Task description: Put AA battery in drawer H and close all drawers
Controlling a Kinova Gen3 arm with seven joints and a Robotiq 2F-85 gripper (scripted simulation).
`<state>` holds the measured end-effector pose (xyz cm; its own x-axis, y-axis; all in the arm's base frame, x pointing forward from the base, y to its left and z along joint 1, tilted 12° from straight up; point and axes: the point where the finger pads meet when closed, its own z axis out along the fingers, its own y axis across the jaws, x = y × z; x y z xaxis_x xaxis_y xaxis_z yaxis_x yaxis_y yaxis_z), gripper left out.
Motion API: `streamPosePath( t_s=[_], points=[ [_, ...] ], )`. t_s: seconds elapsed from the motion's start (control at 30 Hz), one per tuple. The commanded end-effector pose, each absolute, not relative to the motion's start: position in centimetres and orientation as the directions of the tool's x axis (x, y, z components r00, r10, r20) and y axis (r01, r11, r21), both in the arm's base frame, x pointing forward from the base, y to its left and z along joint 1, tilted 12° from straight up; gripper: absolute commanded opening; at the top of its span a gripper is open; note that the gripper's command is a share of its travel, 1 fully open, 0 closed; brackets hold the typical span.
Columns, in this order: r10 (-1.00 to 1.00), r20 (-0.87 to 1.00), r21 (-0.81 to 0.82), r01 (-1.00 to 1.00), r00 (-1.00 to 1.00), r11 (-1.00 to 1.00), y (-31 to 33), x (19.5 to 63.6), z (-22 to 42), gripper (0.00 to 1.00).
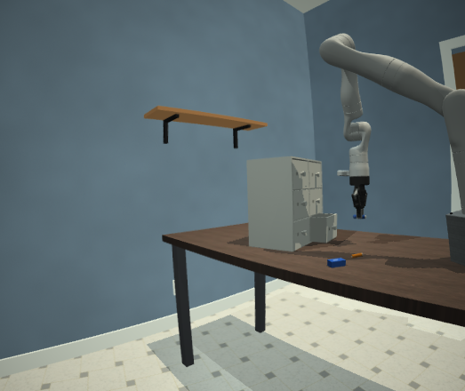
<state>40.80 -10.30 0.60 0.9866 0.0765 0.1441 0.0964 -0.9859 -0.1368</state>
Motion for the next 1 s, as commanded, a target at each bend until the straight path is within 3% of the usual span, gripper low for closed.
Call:
streamPosePath(
  t_s=[0.0, 0.97],
  points=[
    [0.093, 0.150, -0.134, 0.113, 0.984, -0.985, -10.35, 41.00, 0.71, 0.09],
    [0.156, 0.158, -0.124, 0.176, 0.975, -0.977, -10.34, 41.26, 1.03, 0.09]
  ],
)
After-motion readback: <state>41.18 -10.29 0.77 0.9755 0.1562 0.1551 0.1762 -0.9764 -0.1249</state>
